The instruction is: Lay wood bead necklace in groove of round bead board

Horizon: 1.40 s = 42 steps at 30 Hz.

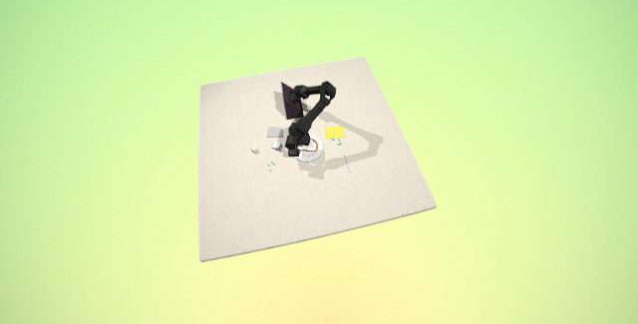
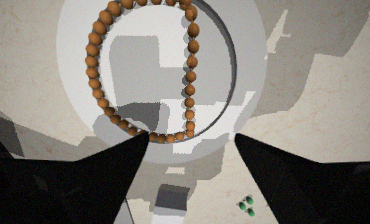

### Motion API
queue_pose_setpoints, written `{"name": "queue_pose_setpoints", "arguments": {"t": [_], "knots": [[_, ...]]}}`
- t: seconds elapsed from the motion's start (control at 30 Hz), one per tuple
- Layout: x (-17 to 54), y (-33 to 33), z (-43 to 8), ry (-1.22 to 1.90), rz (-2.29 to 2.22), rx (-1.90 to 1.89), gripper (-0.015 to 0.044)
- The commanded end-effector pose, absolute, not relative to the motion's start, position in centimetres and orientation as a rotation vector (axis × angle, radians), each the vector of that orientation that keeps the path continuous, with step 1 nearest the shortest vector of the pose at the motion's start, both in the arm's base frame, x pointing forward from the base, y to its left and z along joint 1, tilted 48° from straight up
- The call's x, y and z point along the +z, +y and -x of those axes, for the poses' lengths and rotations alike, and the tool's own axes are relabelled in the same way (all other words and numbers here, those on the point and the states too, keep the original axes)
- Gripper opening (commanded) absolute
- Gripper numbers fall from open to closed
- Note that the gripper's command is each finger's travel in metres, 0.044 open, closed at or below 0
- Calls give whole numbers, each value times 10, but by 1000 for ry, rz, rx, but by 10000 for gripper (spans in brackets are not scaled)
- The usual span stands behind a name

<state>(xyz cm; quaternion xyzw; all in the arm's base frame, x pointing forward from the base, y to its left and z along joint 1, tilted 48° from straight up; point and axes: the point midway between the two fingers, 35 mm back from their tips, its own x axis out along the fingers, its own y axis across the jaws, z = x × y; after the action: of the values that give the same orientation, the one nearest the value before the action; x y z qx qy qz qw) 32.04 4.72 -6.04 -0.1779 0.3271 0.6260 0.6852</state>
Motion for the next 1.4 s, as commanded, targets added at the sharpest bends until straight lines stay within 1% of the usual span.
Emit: {"name": "queue_pose_setpoints", "arguments": {"t": [0.0,0.13,0.23,0.53,0.73,1.37], "knots": [[-60,47,-320,732,404,1404,440],[-60,47,-320,732,404,1404,440],[-56,49,-322,822,298,1346,361],[-28,61,-332,1295,-347,904,125],[-7,70,-336,1516,-740,562,120],[25,87,-340,1756,-1409,-155,120]]}}
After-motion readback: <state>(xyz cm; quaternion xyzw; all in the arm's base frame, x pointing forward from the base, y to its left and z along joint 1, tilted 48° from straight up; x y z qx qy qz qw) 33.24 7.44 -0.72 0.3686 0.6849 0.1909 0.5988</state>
